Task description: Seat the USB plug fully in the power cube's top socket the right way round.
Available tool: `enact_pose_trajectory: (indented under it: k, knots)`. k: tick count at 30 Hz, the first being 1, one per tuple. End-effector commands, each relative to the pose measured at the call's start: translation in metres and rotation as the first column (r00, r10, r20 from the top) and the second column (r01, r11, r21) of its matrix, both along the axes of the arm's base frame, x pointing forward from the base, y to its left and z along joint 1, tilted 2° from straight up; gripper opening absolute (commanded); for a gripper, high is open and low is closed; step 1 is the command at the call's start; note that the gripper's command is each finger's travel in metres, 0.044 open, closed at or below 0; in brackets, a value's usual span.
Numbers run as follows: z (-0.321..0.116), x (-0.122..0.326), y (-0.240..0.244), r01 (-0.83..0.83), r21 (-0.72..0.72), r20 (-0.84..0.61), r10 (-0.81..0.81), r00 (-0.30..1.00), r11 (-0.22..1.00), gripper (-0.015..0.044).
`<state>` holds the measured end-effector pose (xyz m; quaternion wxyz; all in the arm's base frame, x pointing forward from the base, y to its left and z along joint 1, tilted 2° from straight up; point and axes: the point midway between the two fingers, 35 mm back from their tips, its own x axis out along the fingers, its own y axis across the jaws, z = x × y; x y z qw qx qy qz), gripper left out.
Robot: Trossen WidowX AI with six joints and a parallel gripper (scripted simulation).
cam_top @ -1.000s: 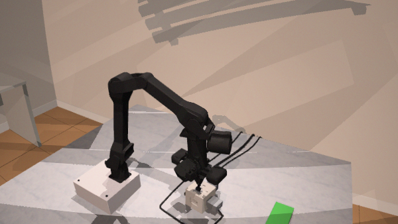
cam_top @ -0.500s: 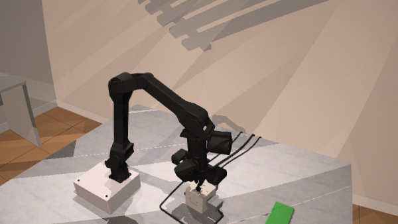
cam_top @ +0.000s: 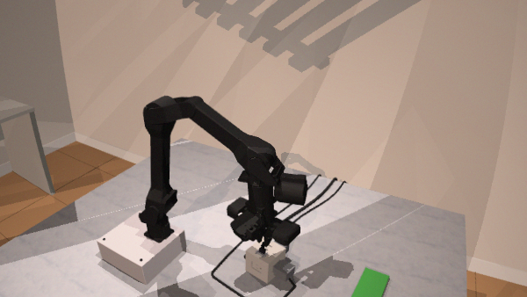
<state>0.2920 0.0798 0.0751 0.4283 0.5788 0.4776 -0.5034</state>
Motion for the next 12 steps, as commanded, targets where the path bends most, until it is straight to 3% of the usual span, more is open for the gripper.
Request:
enact_pose_trajectory:
  k: [1,12]
  knots:
    - [0.0,0.0,0.0,0.0,0.0,0.0,0.0,1.0,1.0,0.0095]
    - [0.011,0.0,0.0,0.0,0.0,0.0,0.0,1.0,1.0,0.0095]
